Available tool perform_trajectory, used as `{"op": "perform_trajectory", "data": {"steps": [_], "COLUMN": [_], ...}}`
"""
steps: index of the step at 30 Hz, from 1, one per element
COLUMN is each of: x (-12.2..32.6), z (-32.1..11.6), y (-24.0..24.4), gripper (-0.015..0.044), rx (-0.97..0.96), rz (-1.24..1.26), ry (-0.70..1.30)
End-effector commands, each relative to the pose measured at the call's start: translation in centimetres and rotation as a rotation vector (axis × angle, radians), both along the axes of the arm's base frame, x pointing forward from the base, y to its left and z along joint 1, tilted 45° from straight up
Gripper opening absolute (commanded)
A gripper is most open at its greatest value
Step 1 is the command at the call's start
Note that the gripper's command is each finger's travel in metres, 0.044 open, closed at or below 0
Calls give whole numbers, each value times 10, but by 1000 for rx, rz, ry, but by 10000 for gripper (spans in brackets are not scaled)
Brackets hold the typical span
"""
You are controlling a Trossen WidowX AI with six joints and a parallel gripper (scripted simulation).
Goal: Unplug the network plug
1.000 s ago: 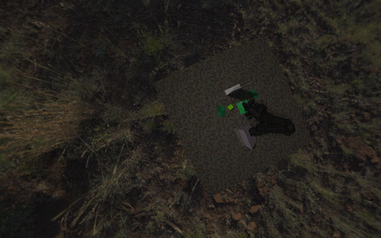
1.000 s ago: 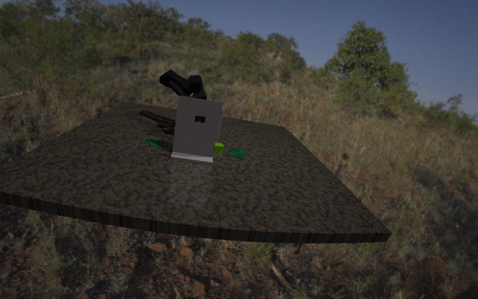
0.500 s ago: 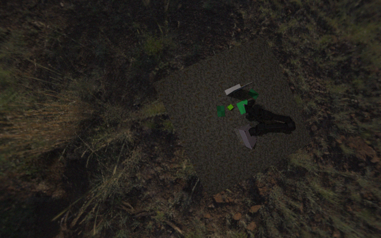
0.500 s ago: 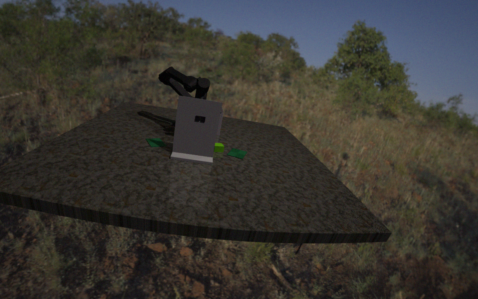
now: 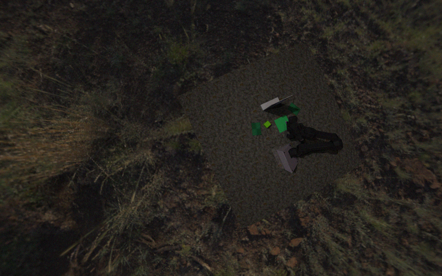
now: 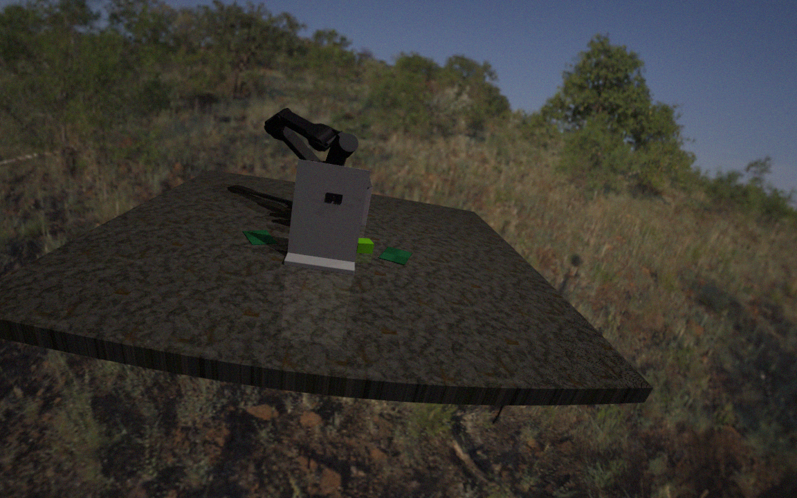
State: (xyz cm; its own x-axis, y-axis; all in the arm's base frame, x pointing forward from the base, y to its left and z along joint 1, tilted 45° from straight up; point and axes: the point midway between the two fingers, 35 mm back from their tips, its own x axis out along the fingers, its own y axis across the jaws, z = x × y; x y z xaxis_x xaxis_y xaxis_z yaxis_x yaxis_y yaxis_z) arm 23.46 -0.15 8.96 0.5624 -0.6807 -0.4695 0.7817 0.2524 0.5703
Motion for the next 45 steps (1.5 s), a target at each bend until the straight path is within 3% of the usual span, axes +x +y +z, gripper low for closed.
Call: {"op": "perform_trajectory", "data": {"steps": [1, 45], "x": [0, 3], "z": [-4, -35], "y": [-2, -31], "gripper": [0, 0], "rx": [-7, 1], "rz": [-7, -3], "ry": [3, 8]}}
